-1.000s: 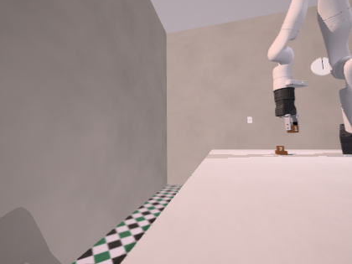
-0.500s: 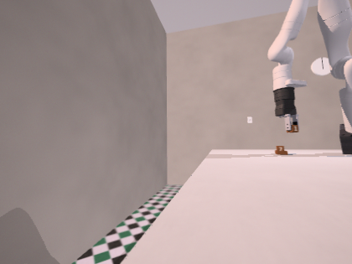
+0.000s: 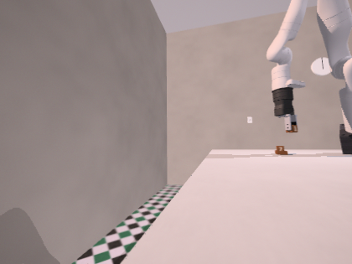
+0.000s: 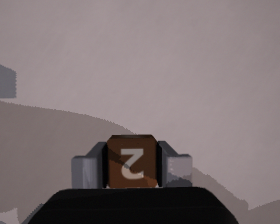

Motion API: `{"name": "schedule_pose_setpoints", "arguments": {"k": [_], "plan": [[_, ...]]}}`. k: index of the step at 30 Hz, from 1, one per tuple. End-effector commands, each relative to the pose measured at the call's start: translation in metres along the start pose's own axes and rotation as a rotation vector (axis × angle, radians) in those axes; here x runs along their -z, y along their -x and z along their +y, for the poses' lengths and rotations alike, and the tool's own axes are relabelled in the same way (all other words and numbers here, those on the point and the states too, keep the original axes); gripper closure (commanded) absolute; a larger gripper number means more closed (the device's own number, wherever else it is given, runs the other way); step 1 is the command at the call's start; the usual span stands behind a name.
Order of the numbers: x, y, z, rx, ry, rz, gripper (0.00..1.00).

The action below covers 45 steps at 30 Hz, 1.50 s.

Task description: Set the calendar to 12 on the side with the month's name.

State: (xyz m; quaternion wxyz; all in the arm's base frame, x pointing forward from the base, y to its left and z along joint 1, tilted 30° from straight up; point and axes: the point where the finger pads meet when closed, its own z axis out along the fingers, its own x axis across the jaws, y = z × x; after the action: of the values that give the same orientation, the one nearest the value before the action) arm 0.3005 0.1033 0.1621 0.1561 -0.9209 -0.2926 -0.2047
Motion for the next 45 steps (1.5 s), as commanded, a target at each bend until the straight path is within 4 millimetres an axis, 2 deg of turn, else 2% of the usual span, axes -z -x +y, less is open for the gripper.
{"name": "schedule_pose_setpoints", "arguments": {"k": [1, 5, 7, 22, 33, 45], "plan": [[0.0, 0.001, 0.004, 0.048, 0.001, 0.003, 0.43], [0.0, 0.003, 0.01, 0.172, 0.002, 0.003, 0.43], [0.0, 0.003, 0.01, 0.172, 0.002, 0.003, 0.43], [0.001, 0.01, 0.035, 0.646, 0.002, 0.003, 0.43], [0.001, 0.012, 0.043, 0.775, 0.002, 0.003, 0.43], [0.001, 0.012, 0.043, 0.788, 0.002, 0.003, 0.43]]}}
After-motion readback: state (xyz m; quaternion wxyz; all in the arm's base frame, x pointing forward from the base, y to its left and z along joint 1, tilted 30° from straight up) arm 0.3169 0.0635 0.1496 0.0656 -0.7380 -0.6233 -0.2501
